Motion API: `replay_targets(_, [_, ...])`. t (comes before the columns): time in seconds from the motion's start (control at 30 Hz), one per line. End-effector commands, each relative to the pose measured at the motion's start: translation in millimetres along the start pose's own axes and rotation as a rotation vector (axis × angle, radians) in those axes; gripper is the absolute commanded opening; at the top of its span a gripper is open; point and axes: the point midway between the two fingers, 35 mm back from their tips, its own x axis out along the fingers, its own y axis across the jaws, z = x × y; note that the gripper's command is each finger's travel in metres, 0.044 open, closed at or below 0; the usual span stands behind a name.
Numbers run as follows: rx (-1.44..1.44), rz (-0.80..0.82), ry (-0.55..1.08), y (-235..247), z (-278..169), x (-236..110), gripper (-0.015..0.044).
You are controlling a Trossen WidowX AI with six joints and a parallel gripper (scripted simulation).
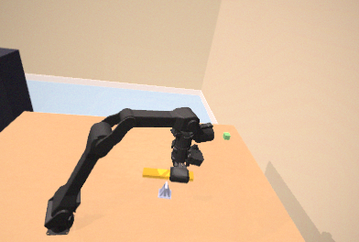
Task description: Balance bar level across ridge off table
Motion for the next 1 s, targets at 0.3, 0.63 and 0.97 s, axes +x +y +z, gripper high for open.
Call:
replay_targets(0.3, [0.011, 0.004, 0.002, 1.8, 0.5, 18.9, 0.0])
replay_targets(0.63, [0.011, 0.004, 0.002, 0.5, 0.2, 35.3, 0.0])
replay_targets(0.97, [0.011, 0.003, 0.002, -0.4, -0.2, 42.4, 0.0])
